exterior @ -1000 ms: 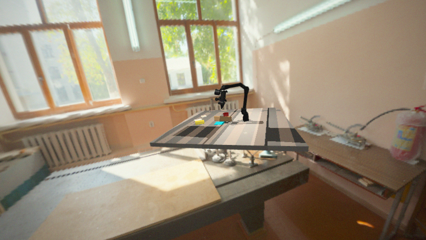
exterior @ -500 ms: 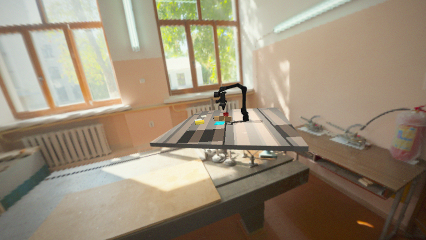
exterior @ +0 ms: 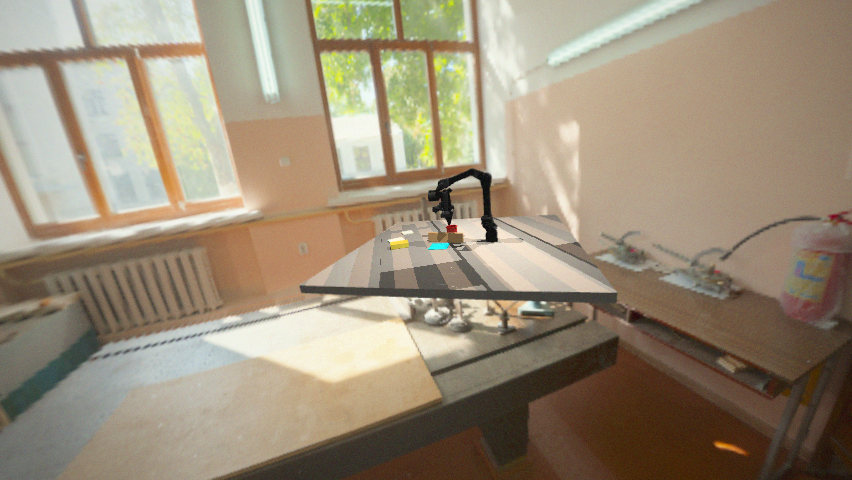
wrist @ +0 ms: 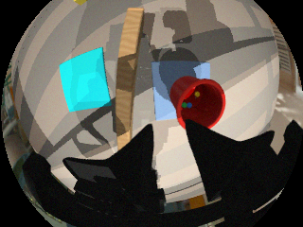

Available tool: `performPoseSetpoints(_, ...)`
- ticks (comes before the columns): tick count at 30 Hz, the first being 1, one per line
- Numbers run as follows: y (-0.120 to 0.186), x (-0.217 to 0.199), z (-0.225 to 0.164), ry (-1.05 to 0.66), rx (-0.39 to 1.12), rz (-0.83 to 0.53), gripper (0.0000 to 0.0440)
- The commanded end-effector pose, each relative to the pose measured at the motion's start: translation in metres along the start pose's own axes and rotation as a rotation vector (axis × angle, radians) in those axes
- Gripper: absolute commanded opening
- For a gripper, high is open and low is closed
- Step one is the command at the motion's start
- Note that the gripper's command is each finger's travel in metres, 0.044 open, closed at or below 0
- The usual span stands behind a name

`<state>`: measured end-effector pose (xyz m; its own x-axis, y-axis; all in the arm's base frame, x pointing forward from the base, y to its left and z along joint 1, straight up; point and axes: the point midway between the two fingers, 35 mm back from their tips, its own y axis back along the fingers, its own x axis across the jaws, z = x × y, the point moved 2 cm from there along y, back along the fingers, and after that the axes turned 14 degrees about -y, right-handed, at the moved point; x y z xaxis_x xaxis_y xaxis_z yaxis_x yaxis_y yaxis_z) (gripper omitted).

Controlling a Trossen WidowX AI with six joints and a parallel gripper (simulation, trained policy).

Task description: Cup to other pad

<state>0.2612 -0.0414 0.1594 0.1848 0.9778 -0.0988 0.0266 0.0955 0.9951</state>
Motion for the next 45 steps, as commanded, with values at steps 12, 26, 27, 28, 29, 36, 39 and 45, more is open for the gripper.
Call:
performPoseSetpoints(12,-0.046,-0.014,0.0,0.078,0.064,-0.007,0.0171)
performPoseSetpoints(26,-0.088,-0.018,-0.004,0.242,0.097,0.02,0.0065)
performPoseSetpoints(27,-0.089,-0.019,-0.005,0.256,0.1,0.02,0.0039)
performPoseSetpoints(28,-0.09,-0.019,-0.005,0.269,0.099,0.021,0.0017)
performPoseSetpoints(29,-0.09,-0.02,-0.004,0.282,0.098,0.022,0.0)
performPoseSetpoints(36,-0.078,-0.022,0.003,0.356,0.069,0.024,0.0)
performPoseSetpoints(39,-0.071,-0.021,0.006,0.377,0.055,0.026,0.0)
performPoseSetpoints(45,-0.059,-0.016,0.013,0.411,0.029,0.028,0.0005)
